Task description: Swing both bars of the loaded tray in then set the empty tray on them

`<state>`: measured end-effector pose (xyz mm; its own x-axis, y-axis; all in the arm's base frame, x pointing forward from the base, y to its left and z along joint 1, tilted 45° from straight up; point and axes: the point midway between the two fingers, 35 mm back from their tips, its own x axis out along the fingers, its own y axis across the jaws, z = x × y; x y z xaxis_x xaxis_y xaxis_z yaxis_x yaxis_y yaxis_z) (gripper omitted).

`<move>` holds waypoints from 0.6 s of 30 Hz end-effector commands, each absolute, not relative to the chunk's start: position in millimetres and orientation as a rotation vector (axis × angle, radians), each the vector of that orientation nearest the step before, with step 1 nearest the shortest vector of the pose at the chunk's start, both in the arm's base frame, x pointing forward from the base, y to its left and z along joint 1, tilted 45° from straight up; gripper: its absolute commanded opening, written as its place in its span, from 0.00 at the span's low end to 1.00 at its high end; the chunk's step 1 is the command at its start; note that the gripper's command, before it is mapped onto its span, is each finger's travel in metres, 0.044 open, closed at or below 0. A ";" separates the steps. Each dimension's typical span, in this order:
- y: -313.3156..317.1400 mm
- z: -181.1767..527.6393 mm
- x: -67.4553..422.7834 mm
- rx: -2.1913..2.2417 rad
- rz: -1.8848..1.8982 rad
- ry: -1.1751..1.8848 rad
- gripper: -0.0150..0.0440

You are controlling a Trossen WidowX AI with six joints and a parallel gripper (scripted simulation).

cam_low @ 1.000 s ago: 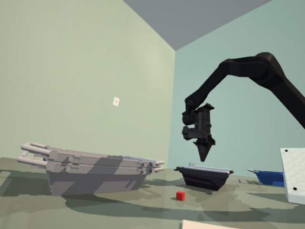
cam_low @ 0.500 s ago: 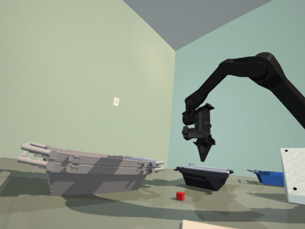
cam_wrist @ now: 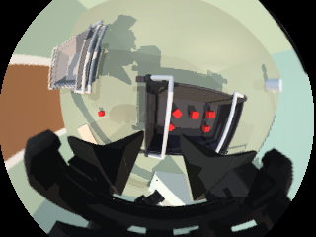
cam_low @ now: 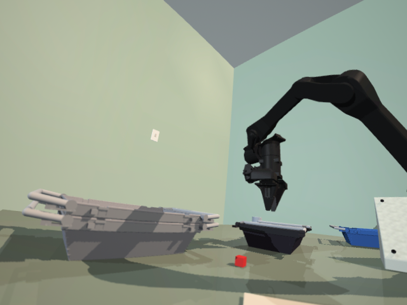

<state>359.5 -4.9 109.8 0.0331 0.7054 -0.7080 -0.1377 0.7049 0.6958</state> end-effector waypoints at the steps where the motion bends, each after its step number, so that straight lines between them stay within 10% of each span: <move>1: -12.4 101.5 358.8 0.507 0.687 1.402 0.83; 5: -72.8 61.7 351.9 0.472 0.643 1.401 1.00; 18: -237.2 -74.3 231.3 0.419 0.615 1.426 1.00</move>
